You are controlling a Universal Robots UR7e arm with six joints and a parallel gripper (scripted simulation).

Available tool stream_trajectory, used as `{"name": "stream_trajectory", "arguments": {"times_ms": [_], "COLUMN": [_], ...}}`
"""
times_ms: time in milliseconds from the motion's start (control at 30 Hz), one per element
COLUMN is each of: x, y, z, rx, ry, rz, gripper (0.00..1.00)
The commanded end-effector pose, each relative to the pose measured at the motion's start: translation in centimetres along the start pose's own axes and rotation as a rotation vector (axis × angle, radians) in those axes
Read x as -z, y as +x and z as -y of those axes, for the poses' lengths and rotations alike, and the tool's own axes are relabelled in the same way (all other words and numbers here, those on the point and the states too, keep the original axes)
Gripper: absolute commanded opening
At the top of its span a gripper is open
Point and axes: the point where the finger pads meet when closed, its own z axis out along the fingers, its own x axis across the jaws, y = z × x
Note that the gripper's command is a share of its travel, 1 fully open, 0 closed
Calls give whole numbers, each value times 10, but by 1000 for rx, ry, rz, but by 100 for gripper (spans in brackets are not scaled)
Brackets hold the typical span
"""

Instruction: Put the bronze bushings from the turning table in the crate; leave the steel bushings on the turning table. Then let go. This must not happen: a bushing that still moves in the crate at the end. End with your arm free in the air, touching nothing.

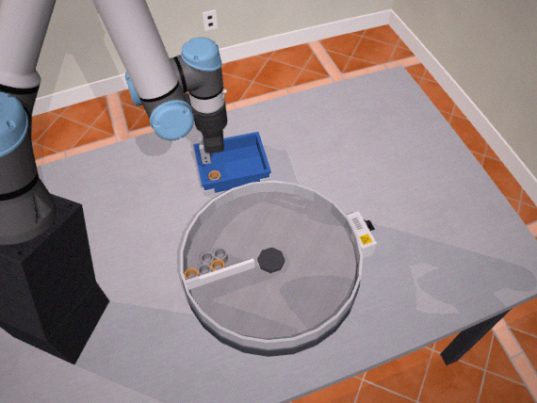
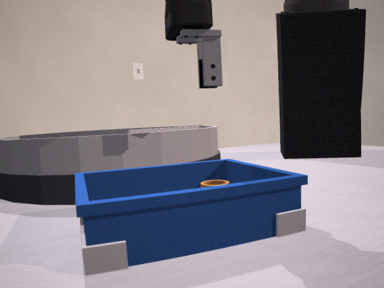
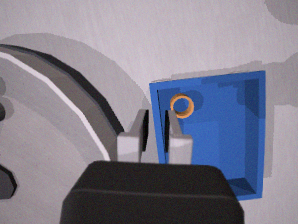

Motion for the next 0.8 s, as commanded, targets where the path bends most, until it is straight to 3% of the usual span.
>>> {"name": "stream_trajectory", "arguments": {"times_ms": [0,167,333,733,767], "x": [1,1,-2,-2,-3], "y": [-7,-7,-59,-59,-69], "z": [0,0,10,10,12], "rx": [2,2,1,1,0], "ry": [-4,-4,-3,-3,-2], "rz": [-4,-4,-3,-3,-2], "gripper": [40,40,40,40,40]}}
